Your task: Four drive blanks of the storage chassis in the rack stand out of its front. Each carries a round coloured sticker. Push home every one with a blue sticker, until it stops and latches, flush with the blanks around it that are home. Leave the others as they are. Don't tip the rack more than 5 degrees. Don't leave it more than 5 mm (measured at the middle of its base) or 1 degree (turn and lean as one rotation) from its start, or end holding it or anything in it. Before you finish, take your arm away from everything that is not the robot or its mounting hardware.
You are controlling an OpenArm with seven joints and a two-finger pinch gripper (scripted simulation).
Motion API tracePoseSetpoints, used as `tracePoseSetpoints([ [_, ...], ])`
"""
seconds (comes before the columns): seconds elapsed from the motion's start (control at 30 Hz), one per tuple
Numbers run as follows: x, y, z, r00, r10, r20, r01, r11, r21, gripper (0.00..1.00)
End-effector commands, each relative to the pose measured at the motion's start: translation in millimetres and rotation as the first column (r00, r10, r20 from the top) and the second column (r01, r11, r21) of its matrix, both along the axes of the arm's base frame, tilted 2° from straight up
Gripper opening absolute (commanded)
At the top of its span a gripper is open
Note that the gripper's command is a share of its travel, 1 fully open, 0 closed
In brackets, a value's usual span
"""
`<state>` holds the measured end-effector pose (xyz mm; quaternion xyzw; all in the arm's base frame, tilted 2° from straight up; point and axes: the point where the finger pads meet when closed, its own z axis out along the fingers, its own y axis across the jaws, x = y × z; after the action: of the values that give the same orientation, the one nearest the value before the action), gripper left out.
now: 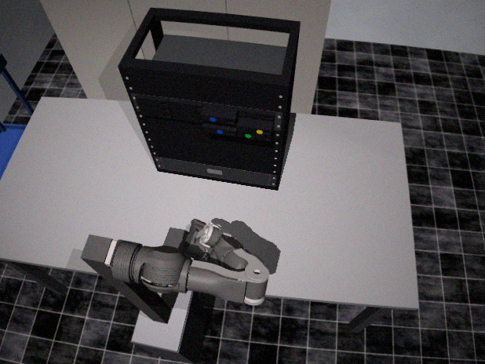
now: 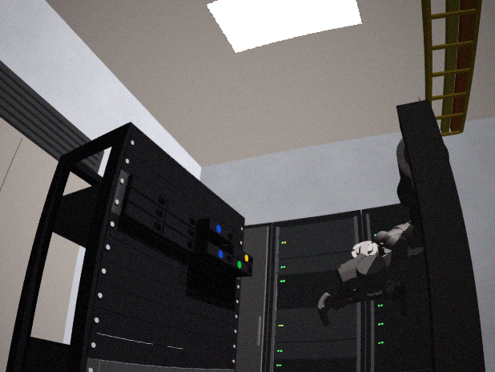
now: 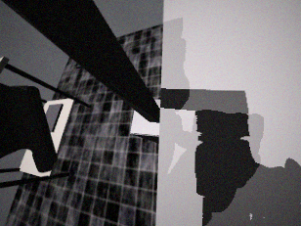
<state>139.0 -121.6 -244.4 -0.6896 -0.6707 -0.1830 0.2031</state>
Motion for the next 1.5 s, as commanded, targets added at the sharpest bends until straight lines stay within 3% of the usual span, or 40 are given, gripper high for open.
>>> tracePoseSetpoints([
  [0.0,0.4,0.1,0.5,1.000,0.001,0.002,-0.001,1.000,0.000,1.00],
  [1.17,0.4,0.1,0.5,1.000,0.001,0.003,-0.001,1.000,0.000,1.00],
  [1.47,5.5,1.3,1.0,0.999,0.007,0.034,-0.007,1.000,-0.006,1.00],
])
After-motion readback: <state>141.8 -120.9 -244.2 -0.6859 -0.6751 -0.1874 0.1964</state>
